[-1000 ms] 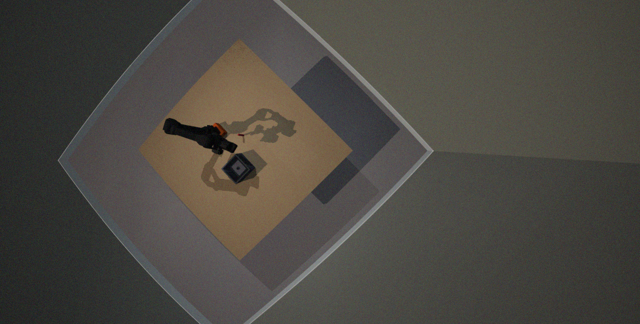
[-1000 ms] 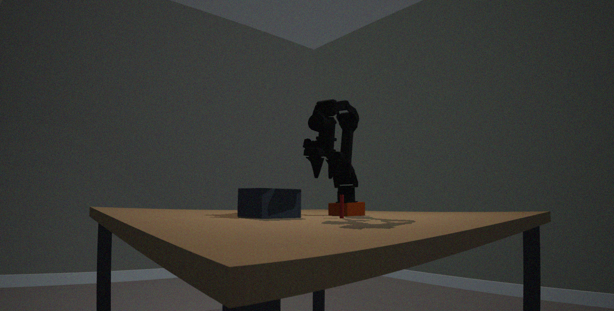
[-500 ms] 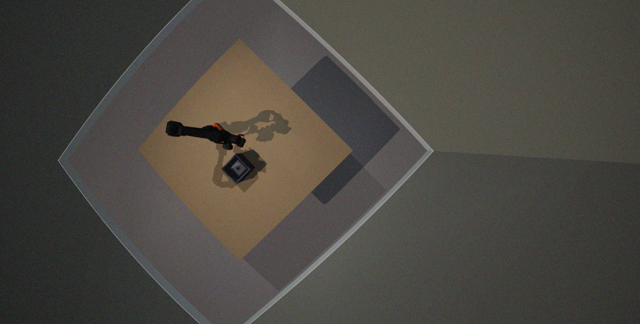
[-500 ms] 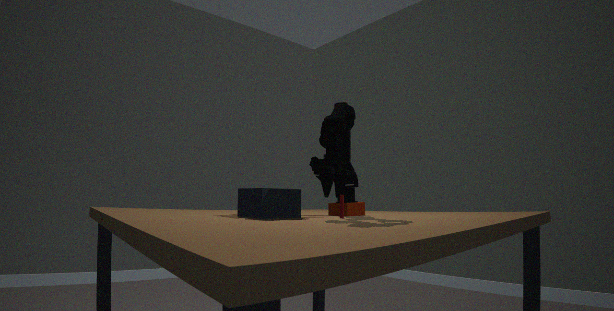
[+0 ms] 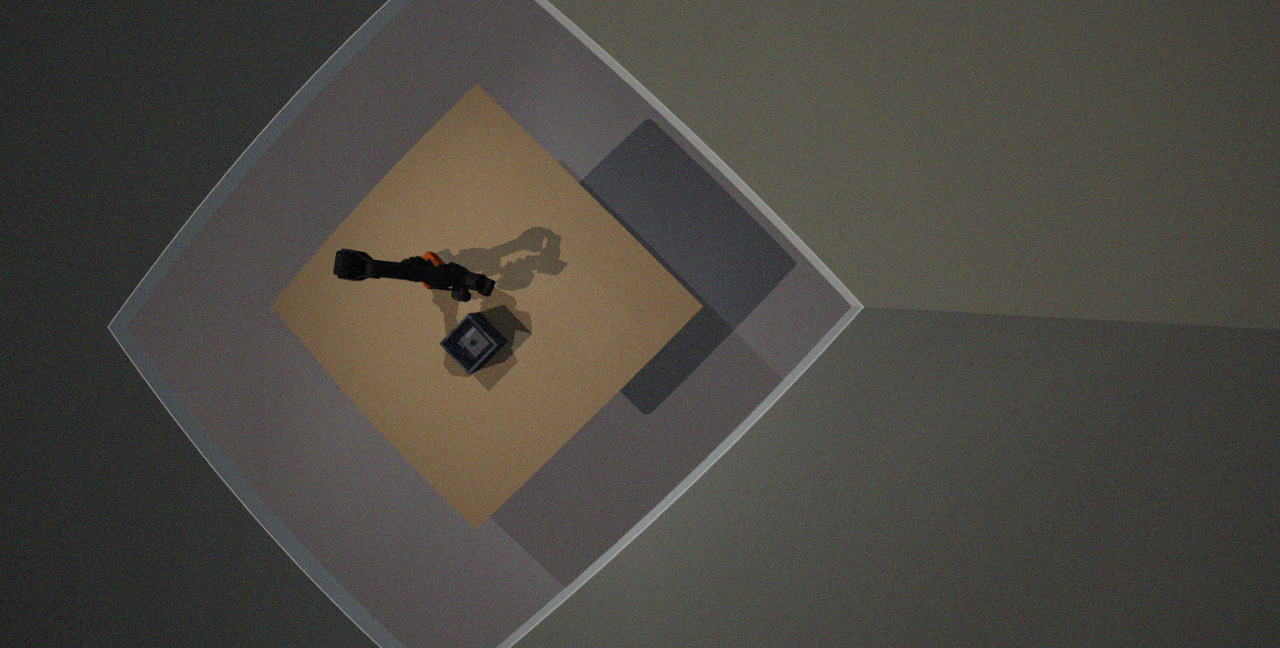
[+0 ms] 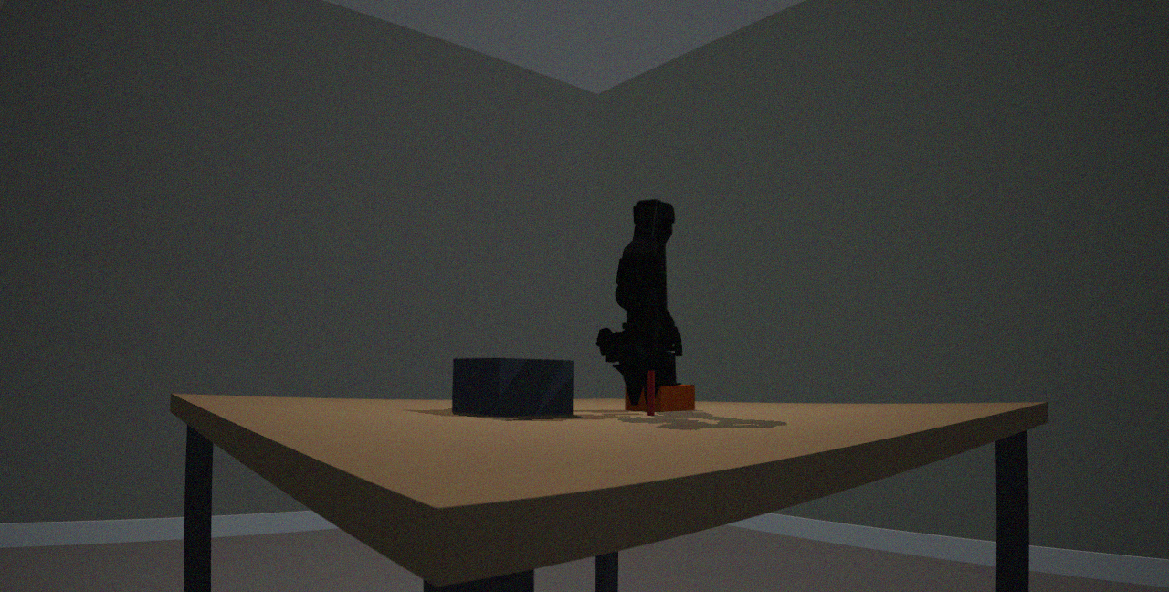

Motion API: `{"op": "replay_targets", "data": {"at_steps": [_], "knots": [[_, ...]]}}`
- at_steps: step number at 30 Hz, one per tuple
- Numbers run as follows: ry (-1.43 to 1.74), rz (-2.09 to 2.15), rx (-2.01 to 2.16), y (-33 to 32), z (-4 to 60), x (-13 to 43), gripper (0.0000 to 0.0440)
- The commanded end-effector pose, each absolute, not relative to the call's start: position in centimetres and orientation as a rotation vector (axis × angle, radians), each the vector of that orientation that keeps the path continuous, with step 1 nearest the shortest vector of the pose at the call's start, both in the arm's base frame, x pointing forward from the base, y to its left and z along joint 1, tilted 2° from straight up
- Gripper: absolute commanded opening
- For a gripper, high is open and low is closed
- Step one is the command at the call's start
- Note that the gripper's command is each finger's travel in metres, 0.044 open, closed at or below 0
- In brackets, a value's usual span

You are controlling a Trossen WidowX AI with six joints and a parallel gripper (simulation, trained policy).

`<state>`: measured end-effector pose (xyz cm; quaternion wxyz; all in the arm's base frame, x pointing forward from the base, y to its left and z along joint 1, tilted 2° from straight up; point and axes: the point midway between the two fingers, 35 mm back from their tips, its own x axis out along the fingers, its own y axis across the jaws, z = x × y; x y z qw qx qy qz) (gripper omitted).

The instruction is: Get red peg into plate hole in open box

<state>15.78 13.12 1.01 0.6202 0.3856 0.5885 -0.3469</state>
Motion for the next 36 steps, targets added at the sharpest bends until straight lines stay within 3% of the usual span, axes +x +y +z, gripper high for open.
{"op": "replay_targets", "data": {"at_steps": [1, 10, 36], "knots": [[1.385, -0.804, 0.888, 13.2, 0.7, 15.4, 0.0232], [1.463, -0.779, 0.892, 13.5, 1.0, 15.4, 0.0000], [1.260, -0.585, 0.757, 10.7, 10.6, 20.7, 0.0000]]}}
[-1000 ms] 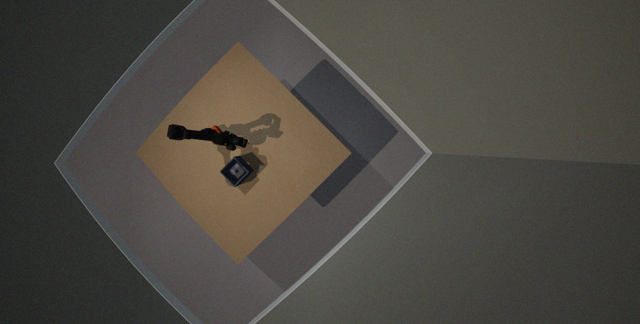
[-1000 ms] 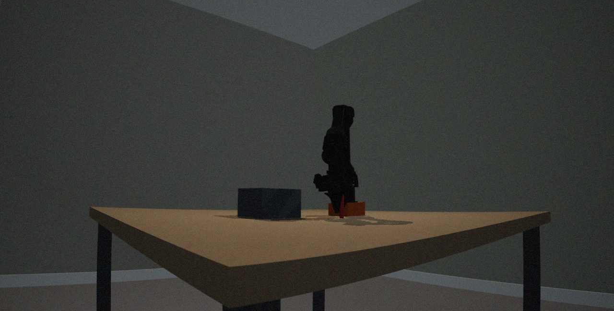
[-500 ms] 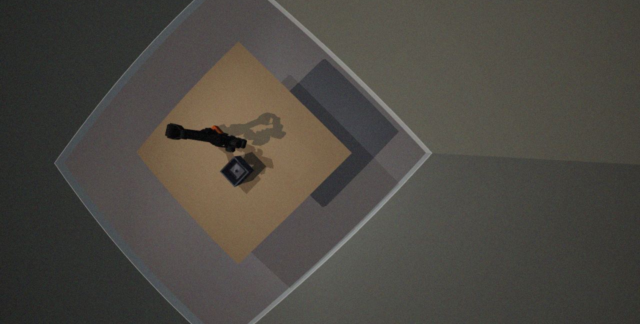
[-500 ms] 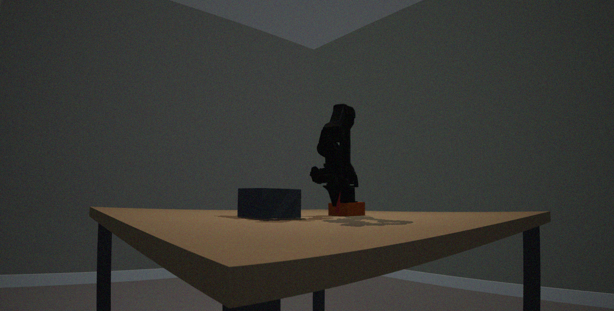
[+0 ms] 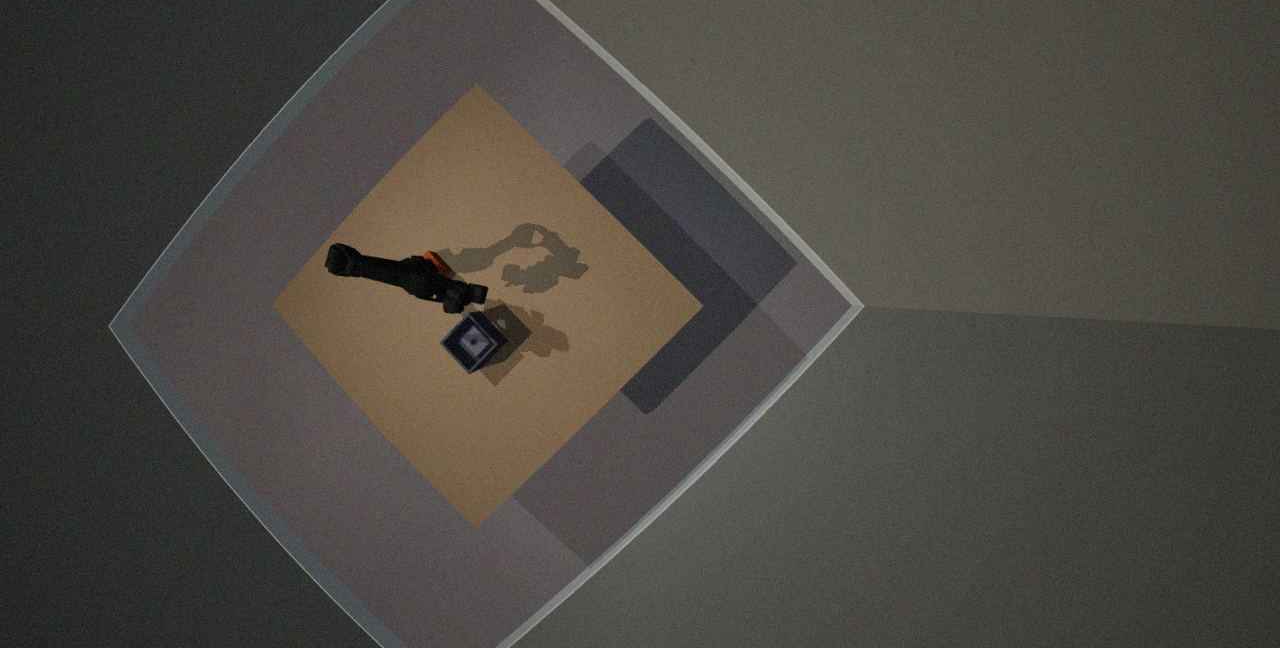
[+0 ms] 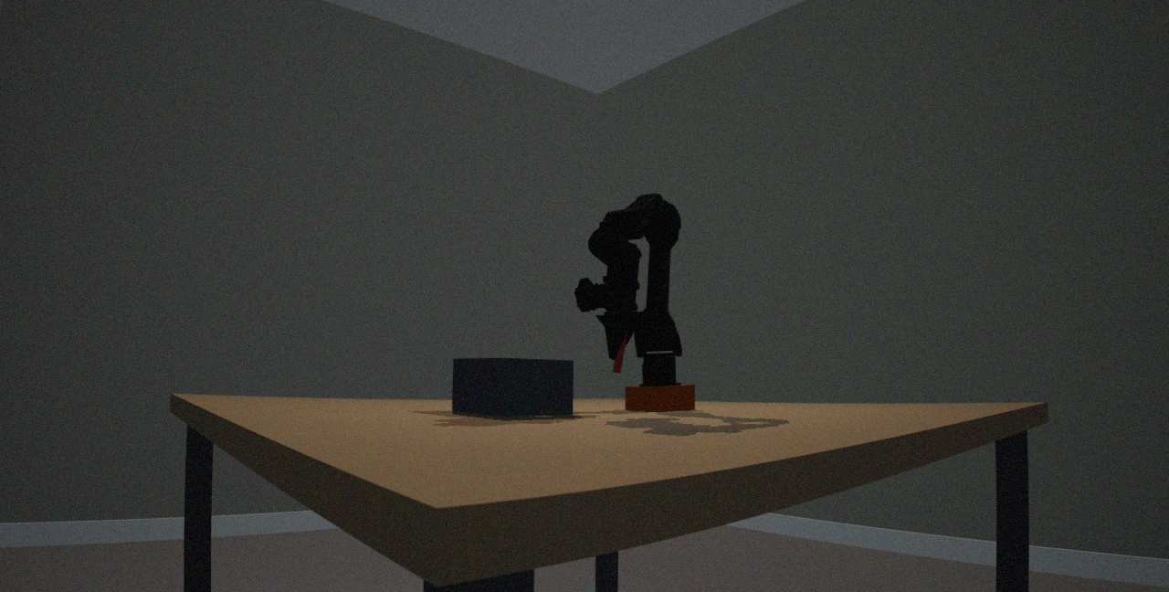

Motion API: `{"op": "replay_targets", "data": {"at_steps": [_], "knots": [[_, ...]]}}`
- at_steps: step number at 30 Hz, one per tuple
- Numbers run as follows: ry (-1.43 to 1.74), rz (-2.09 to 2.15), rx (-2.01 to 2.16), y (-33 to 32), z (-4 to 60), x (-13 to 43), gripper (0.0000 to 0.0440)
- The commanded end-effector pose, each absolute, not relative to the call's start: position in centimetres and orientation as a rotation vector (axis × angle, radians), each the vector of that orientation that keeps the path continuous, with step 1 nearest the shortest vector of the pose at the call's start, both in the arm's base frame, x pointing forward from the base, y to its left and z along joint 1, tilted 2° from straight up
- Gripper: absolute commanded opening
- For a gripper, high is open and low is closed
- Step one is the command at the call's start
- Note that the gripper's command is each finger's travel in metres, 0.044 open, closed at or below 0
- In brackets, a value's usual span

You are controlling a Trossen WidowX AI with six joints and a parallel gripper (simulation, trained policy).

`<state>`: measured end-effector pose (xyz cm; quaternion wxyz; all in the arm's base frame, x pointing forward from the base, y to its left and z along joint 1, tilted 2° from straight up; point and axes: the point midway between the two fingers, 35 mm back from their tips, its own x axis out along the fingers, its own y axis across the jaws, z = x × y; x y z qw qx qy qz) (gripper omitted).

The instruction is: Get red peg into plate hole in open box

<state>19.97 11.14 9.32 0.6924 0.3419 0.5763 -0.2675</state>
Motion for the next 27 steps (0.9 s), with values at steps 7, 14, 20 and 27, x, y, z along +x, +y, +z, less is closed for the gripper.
{"op": "replay_targets", "data": {"at_steps": [7, 14, 20, 27], "knots": [[1.205, -0.591, 0.755, 8.9, 12.5, 22.9, 0.0000], [1.163, -0.623, 0.772, 6.7, 13.3, 25.0, 0.0000], [1.129, -0.653, 0.789, 4.8, 13.6, 26.7, 0.0000], [1.096, -0.689, 0.810, 2.6, 13.5, 28.4, 0.0000]]}}
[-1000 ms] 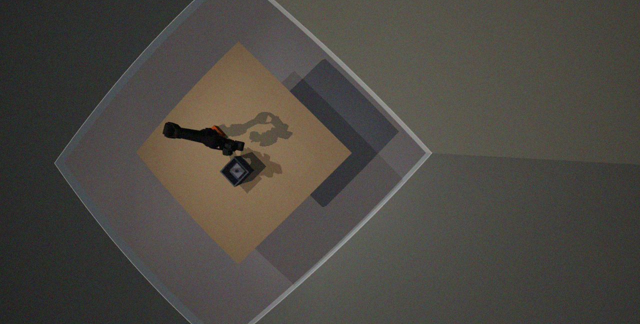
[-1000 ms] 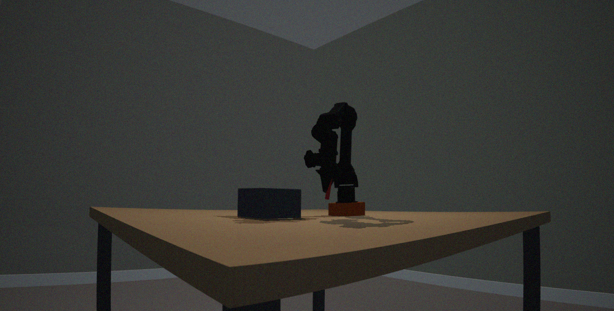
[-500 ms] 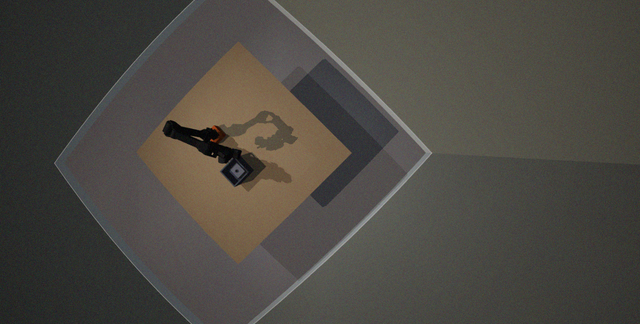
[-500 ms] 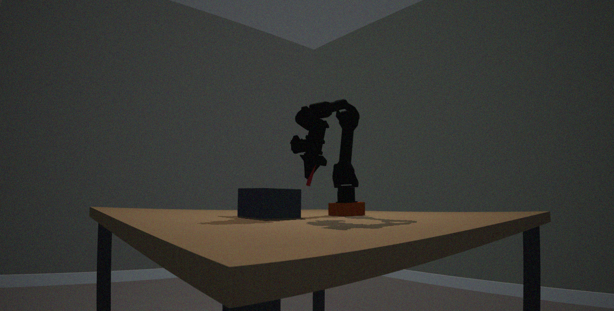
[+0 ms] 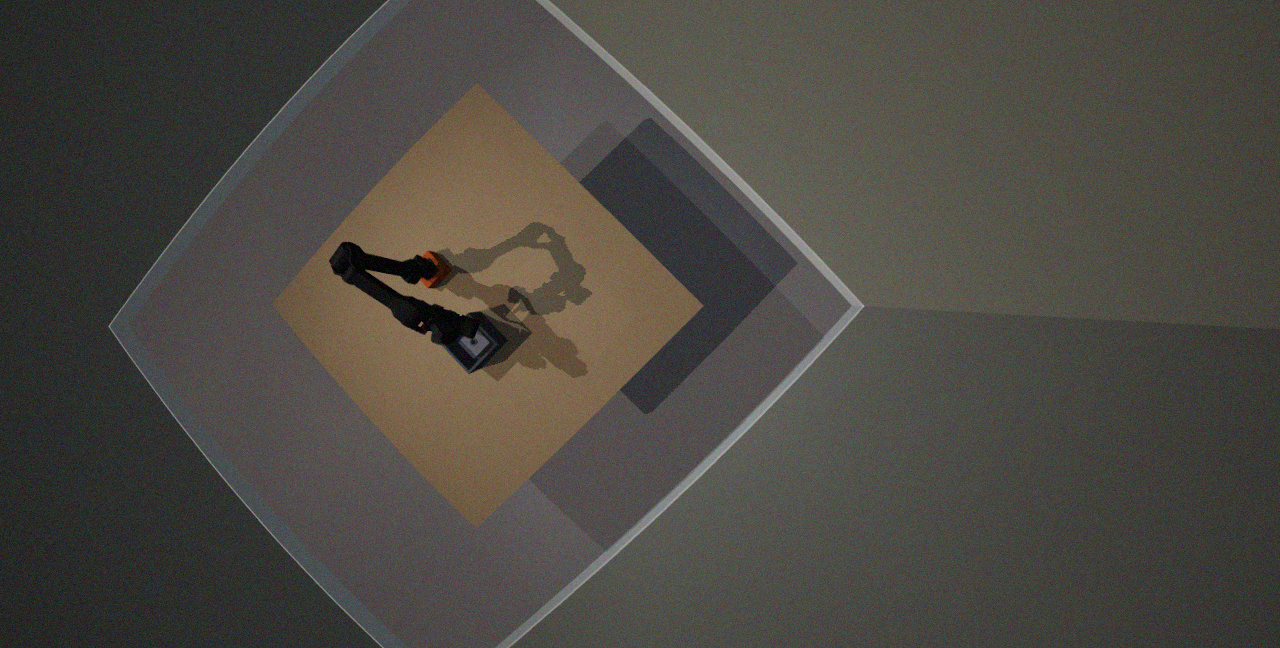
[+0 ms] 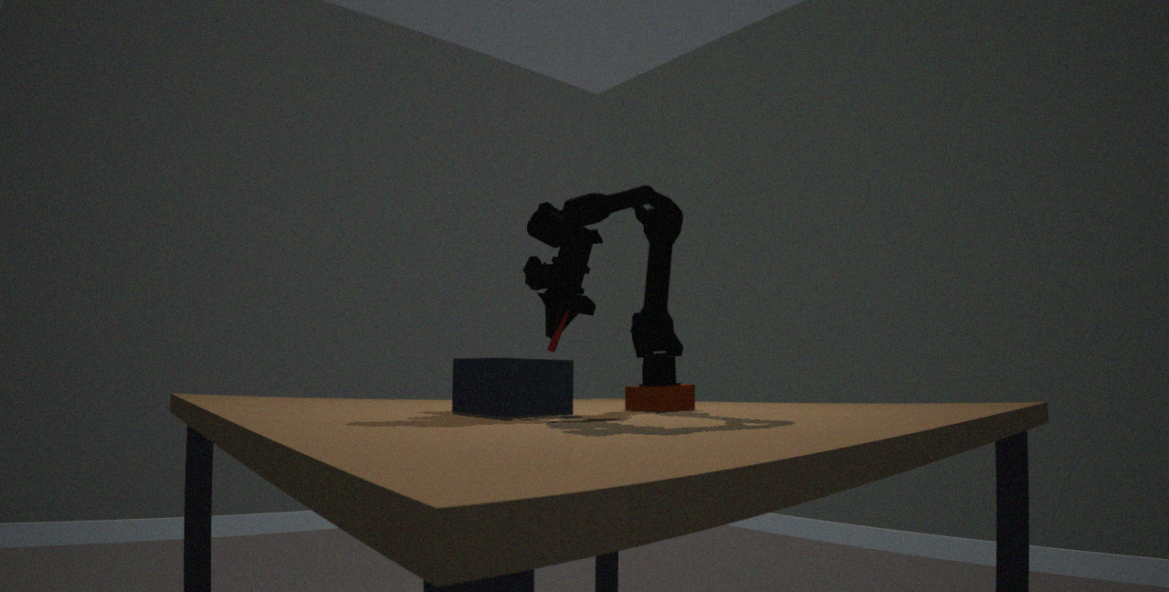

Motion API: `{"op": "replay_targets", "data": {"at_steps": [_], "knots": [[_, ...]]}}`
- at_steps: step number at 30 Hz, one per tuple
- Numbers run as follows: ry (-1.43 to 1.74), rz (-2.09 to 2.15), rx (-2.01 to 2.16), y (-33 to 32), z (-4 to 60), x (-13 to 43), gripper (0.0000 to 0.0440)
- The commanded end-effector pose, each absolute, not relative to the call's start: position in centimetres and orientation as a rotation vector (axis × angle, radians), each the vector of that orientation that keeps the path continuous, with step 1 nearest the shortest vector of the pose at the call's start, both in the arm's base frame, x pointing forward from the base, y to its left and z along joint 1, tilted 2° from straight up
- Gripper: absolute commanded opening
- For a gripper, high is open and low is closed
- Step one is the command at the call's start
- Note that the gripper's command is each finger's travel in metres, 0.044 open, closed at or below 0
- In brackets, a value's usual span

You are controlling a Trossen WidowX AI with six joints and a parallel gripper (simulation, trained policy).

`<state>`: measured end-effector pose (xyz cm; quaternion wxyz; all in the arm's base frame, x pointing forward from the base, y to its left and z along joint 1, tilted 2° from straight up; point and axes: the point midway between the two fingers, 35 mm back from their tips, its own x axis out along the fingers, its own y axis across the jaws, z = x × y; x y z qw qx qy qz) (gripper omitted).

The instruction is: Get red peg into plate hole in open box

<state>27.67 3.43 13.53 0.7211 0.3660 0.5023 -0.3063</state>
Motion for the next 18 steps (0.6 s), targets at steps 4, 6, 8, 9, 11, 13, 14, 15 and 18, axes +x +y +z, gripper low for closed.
{"op": "replay_targets", "data": {"at_steps": [4, 6, 8, 9, 11, 13, 14, 15, 18], "knots": [[1.080, -0.709, 0.824, 1.4, 13.3, 29.4, 0.0000], [1.073, -0.719, 0.831, 0.8, 13.1, 29.8, 0.0000], [1.069, -0.728, 0.838, 0.3, 12.9, 30.2, 0.0001], [1.067, -0.732, 0.841, 0.0, 12.8, 30.4, 0.0002], [1.066, -0.740, 0.849, -0.5, 12.5, 30.8, 0.0003], [1.066, -0.747, 0.855, -1.0, 12.3, 31.2, 0.0004], [1.067, -0.750, 0.858, -1.2, 12.1, 31.3, 0.0005], [1.069, -0.753, 0.861, -1.4, 12.0, 31.5, 0.0007], [1.078, -0.762, 0.868, -1.9, 11.5, 31.9, 0.0010]]}}
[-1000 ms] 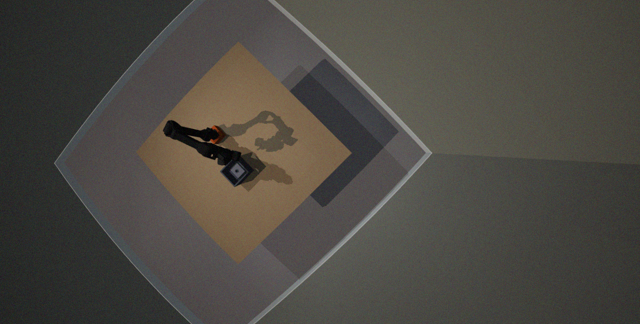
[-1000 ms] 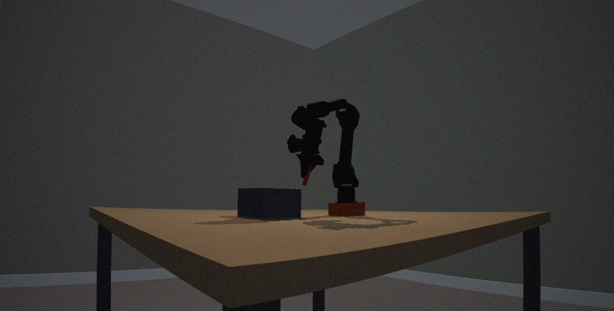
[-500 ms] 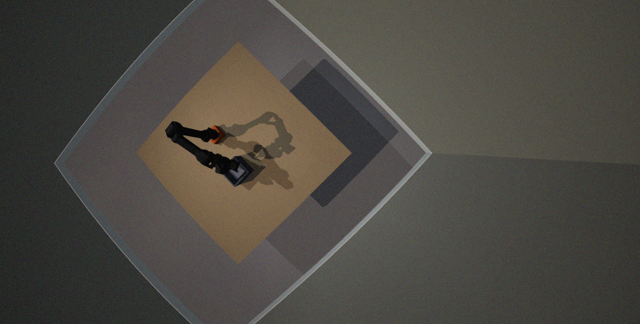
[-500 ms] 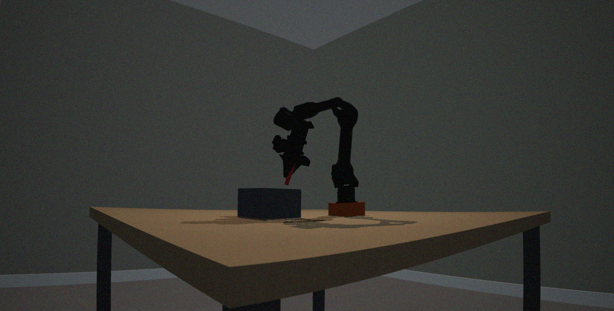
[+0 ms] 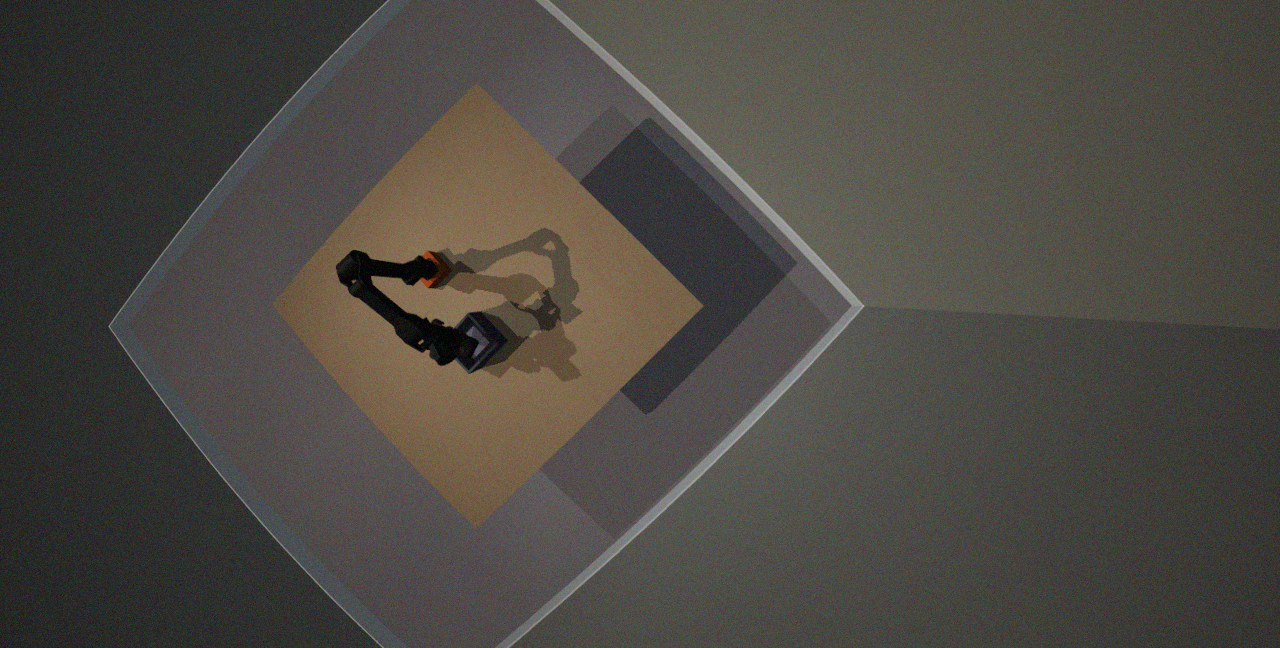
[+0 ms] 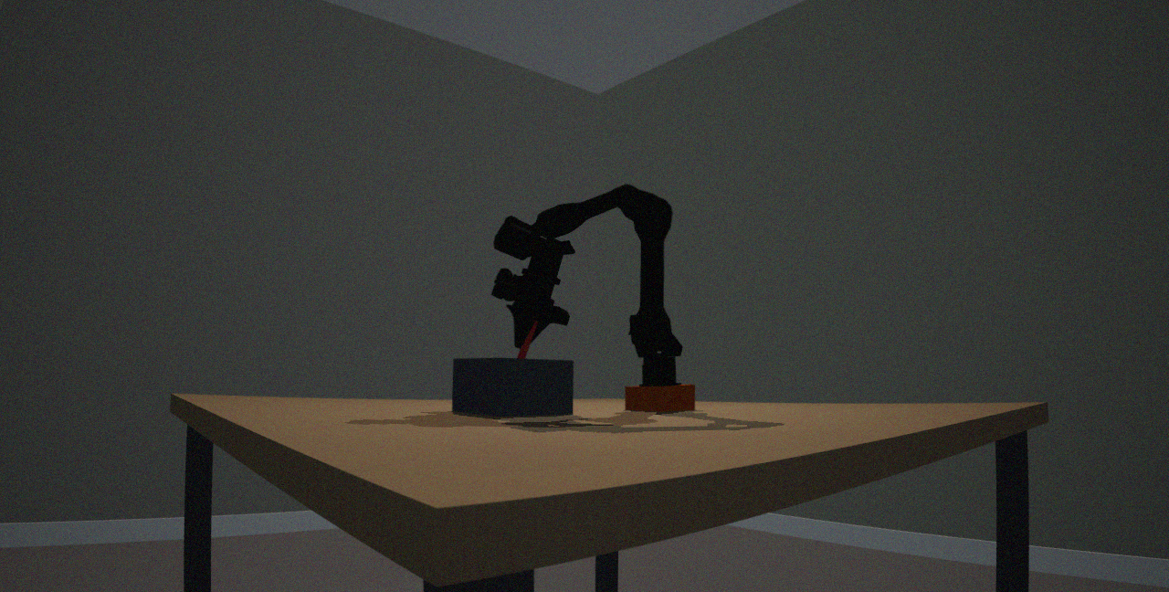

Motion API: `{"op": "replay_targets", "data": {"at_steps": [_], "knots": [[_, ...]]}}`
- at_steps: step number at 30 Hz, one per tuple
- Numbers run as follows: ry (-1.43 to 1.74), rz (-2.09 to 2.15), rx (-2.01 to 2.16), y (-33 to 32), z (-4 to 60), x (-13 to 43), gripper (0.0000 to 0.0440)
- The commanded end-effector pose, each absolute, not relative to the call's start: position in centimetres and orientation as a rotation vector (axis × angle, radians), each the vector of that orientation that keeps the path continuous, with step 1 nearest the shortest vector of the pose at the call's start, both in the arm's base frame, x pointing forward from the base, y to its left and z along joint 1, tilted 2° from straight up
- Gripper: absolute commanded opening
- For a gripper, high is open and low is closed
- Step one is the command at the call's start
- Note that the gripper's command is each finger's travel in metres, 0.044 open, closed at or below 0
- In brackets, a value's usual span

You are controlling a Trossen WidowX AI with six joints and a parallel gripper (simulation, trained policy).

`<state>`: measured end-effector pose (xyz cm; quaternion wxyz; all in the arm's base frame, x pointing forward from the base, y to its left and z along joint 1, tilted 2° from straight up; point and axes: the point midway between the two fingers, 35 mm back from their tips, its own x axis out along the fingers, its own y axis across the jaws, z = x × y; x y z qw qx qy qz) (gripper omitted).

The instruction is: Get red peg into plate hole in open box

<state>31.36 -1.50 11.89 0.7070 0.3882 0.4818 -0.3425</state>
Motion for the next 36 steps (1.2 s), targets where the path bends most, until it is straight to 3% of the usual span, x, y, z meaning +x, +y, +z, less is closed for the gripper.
{"op": "replay_targets", "data": {"at_steps": [1, 10, 12, 17, 28, 36], "knots": [[1.082, -0.765, 0.870, -2.0, 11.3, 32.0, 0.0011], [1.134, -0.787, 0.865, -2.9, 8.8, 32.7, 0.0014], [1.148, -0.791, 0.856, -3.0, 8.2, 32.9, 0.0039], [1.186, -0.793, 0.820, -3.5, 7.1, 33.1, 0.0149], [1.211, -0.783, 0.802, -4.1, 7.1, 34.9, 0.0170], [1.216, -0.770, 0.793, -4.9, 7.2, 36.5, 0.0235]]}}
